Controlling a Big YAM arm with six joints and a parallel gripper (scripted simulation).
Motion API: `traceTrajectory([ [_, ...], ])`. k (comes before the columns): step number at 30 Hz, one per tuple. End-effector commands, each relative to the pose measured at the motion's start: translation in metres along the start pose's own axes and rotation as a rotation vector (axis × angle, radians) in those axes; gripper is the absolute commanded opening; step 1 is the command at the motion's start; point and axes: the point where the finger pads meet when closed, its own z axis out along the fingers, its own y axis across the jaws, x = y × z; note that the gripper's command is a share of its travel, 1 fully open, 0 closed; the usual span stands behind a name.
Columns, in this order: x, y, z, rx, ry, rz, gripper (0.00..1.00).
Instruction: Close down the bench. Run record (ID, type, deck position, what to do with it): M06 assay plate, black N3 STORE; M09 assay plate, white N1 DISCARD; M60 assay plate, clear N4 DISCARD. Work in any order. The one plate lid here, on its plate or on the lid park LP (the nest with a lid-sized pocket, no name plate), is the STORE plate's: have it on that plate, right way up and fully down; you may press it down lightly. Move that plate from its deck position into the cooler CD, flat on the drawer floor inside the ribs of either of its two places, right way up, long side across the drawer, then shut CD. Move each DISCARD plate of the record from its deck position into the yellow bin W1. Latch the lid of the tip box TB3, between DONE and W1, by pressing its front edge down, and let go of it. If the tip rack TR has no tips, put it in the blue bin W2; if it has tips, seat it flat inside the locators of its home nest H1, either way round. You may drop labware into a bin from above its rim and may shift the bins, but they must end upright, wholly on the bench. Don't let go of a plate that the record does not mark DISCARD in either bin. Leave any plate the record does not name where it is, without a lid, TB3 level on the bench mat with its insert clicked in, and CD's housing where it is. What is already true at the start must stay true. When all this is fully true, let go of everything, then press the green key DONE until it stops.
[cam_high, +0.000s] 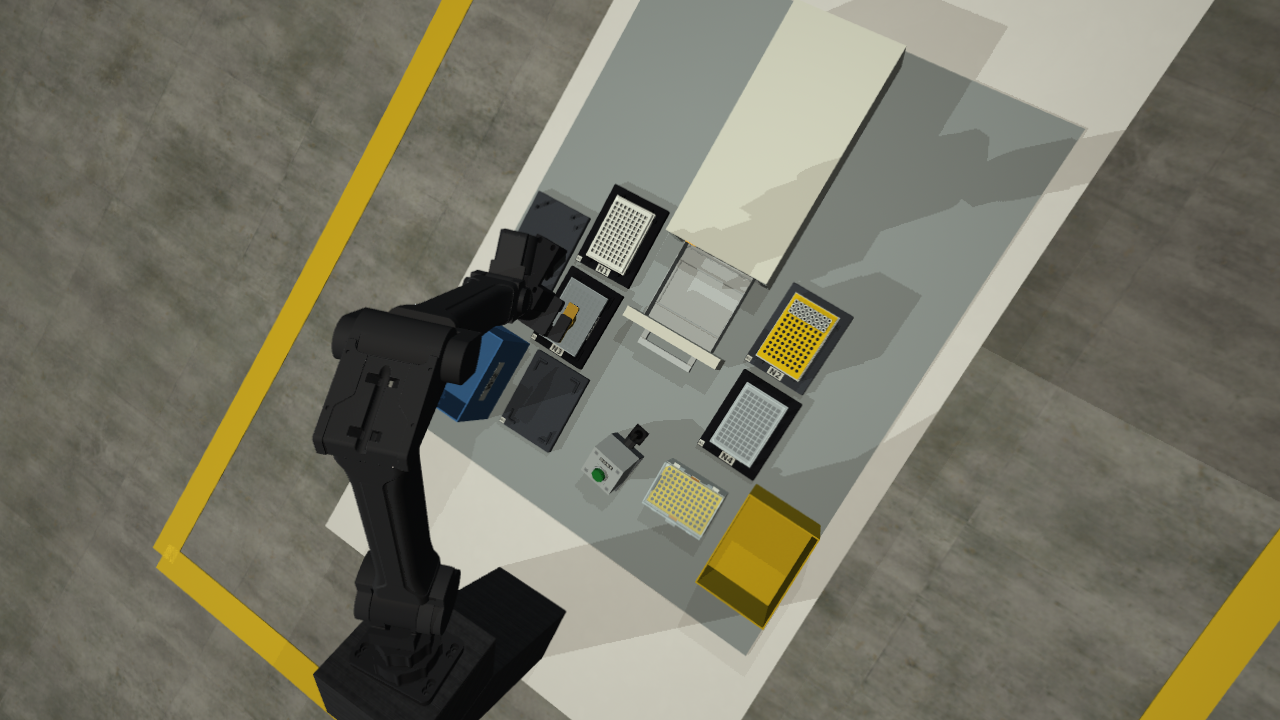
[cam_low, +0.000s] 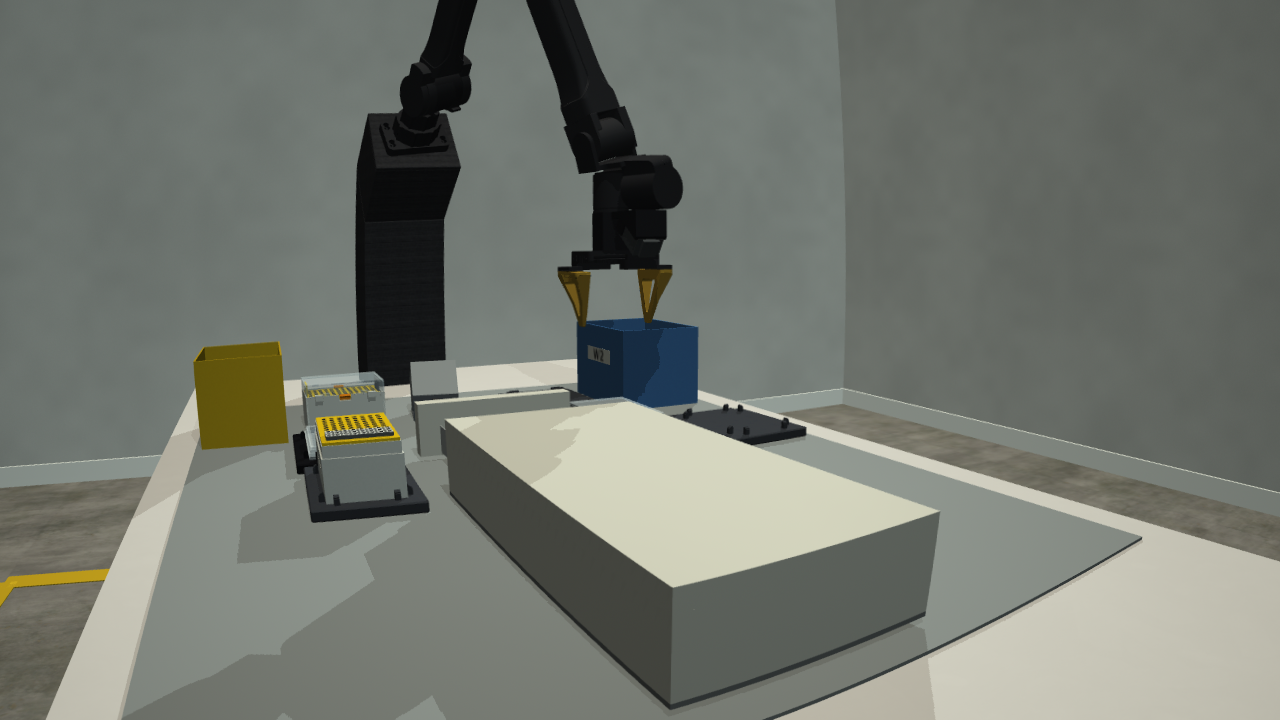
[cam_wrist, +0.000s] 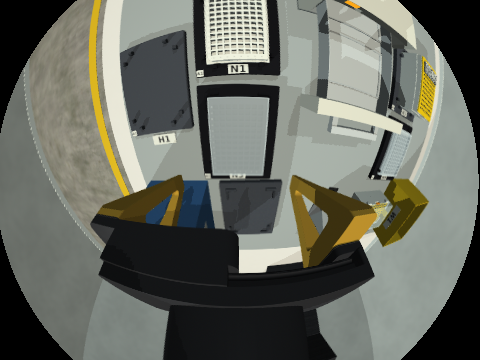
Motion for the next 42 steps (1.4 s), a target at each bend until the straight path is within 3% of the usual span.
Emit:
traceTrajectory([
  [1, 0.009, 0.000, 0.003, 0.009, 0.025, 0.004, 1.00],
  [4, 0.007, 0.001, 0.003, 0.008, 0.021, 0.005, 1.00],
  [5, -0.006, 0.003, -0.004, -0.004, -0.010, 0.005, 1.00],
  [14, -0.006, 0.003, -0.004, -0.004, -0.010, 0.005, 1.00],
  [15, 0.000, 0.003, 0.004, 0.003, 0.010, 0.009, 1.00],
  [19, -0.009, -0.002, 0.011, 0.005, -0.012, 0.017, 1.00],
  [22, 0.001, -0.004, 0.013, 0.008, 0.003, 0.010, 1.00],
  [26, -0.008, -0.002, 0.018, 0.004, -0.011, 0.006, 1.00],
  [42, -0.007, -0.003, 0.037, 0.005, -0.010, 0.003, 1.00],
])
